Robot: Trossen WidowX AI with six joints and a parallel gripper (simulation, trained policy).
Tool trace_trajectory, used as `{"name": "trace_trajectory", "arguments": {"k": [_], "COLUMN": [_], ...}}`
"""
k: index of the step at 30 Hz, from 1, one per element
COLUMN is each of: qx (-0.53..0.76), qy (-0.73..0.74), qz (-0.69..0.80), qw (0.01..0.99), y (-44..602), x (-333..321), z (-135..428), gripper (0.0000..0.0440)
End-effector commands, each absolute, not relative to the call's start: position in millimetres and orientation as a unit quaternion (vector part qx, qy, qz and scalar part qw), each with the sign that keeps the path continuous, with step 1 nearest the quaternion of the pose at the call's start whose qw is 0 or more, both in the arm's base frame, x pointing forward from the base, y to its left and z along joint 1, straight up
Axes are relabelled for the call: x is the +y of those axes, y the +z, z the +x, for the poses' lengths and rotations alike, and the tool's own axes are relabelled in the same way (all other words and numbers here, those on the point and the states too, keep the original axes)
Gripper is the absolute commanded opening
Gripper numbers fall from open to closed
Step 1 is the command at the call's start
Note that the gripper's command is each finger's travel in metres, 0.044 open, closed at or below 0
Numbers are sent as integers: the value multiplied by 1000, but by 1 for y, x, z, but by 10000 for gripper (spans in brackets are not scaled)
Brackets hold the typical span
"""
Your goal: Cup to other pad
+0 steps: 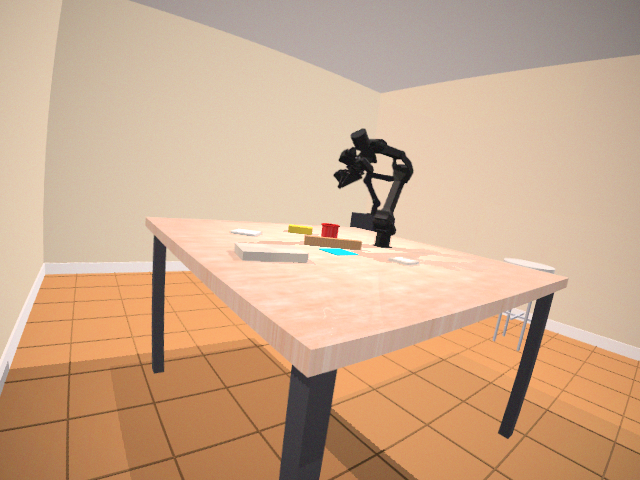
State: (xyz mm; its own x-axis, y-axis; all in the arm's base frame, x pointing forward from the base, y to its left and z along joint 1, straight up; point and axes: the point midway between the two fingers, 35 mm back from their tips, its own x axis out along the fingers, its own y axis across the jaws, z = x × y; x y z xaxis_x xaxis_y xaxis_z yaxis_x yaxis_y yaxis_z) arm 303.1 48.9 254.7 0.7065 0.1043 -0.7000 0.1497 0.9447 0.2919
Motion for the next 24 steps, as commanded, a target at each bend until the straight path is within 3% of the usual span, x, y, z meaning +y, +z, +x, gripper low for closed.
{"name": "trace_trajectory", "arguments": {"k": [1,24], "qx": [412,572], "qy": [-23,-71], "qz": [164,111], "qw": [896,809], "y": [250,219], "x": [49,36], "z": [300,278], "gripper": [101,105]}}
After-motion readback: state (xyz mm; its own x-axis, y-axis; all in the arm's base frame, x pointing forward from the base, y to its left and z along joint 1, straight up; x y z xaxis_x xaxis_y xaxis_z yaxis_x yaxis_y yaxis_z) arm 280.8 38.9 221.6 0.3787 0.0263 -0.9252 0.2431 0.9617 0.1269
